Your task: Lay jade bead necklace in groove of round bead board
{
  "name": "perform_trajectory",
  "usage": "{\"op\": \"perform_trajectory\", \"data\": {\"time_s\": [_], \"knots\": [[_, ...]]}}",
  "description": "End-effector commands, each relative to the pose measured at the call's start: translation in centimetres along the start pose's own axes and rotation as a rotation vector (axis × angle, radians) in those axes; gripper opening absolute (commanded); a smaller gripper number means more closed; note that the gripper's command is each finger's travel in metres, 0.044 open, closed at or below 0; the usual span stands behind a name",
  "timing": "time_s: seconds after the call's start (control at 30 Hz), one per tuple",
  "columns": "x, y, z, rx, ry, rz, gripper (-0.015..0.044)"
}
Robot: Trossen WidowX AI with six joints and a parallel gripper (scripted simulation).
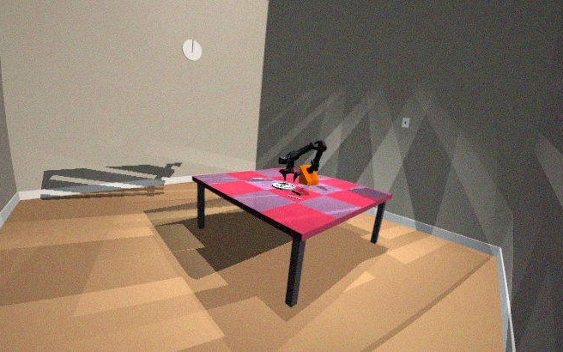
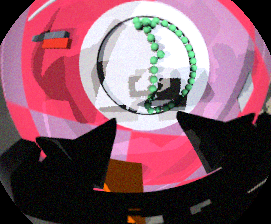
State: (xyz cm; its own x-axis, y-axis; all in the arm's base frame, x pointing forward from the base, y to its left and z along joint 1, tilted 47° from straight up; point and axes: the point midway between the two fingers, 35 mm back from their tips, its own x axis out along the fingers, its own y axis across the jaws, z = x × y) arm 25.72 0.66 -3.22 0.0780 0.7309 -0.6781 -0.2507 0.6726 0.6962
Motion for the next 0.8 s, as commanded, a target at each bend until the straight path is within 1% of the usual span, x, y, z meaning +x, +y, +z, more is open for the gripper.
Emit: {"op": "perform_trajectory", "data": {"time_s": [0.0, 0.17, 0.23, 0.27, 0.33, 0.77], "knots": [[-2.0, -0.3, 0.9, 0.014, -0.014, -0.014, 0.0256], [-1.5, -0.3, 1.0, 0.016, -0.014, -0.014, 0.0125], [-0.6, -0.3, 1.0, 0.016, -0.014, -0.013, 0.012], [-1.4, -0.4, 1.1, 0.012, -0.02, -0.017, 0.012], [-1.3, -0.4, 1.1, 0.012, -0.02, -0.017, 0.012], [0.6, -0.3, 1.1, 0.014, -0.017, -0.015, 0.012]]}}
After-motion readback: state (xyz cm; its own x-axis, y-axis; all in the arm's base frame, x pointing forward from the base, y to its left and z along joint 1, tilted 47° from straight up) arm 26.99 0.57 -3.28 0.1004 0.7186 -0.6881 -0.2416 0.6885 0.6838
